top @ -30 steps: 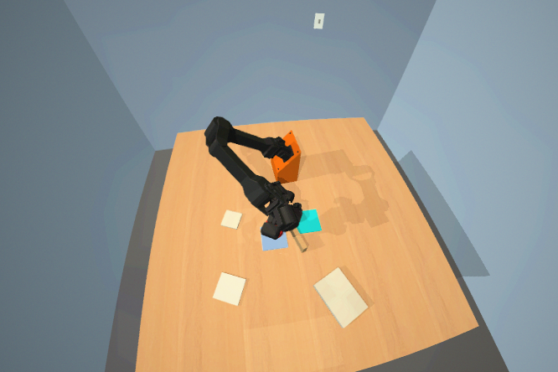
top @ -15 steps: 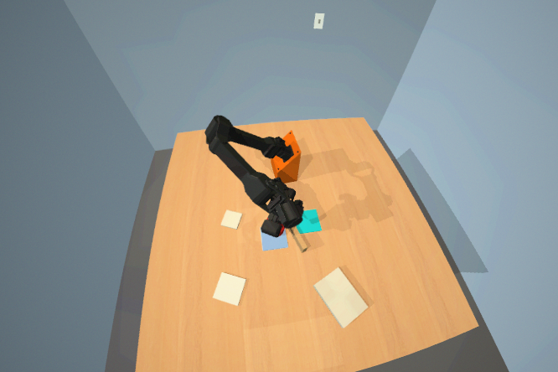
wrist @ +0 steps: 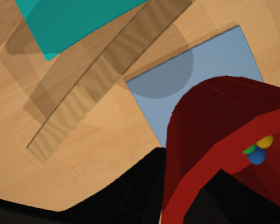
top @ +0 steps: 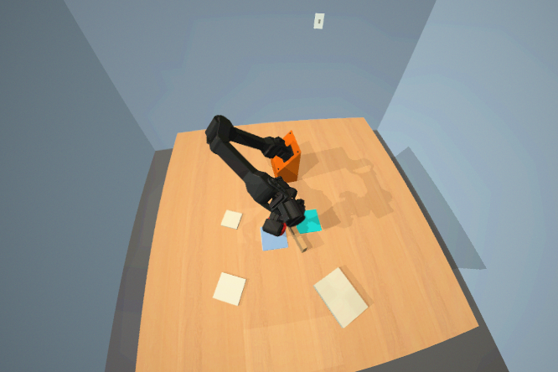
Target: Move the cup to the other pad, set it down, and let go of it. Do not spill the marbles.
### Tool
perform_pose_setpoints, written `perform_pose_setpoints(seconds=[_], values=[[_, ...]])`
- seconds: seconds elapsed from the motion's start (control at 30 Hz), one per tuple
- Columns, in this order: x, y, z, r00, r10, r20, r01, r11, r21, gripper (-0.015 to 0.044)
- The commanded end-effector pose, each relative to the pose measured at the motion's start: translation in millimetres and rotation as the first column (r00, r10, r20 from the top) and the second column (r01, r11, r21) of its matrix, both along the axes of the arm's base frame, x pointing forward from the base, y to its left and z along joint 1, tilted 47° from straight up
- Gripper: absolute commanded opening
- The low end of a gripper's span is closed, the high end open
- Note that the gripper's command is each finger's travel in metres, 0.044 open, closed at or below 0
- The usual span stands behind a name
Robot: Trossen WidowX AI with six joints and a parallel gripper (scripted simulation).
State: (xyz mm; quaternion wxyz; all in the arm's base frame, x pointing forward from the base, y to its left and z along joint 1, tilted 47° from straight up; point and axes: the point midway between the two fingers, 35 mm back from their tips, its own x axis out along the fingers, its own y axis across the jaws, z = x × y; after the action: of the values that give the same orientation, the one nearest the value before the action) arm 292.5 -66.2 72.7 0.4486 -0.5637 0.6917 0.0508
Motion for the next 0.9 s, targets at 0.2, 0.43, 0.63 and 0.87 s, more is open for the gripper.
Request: perform_pose_setpoints(seconds=[0.2, 0.43, 0.63, 0.87], values=[[-7, 19, -19, 1.000, -0.004, -0.003, 0.005, 1.000, 0.002, 0.0000], [-11, 32, -32, 1.000, -0.005, -0.002, 0.005, 1.000, 0.002, 0.0000], [-14, 43, -42, 1.000, -0.005, -0.002, 0.005, 1.000, 0.003, 0.0000], [-19, 56, -55, 1.000, -0.005, -0.002, 0.005, 1.000, 0.004, 0.0000]])
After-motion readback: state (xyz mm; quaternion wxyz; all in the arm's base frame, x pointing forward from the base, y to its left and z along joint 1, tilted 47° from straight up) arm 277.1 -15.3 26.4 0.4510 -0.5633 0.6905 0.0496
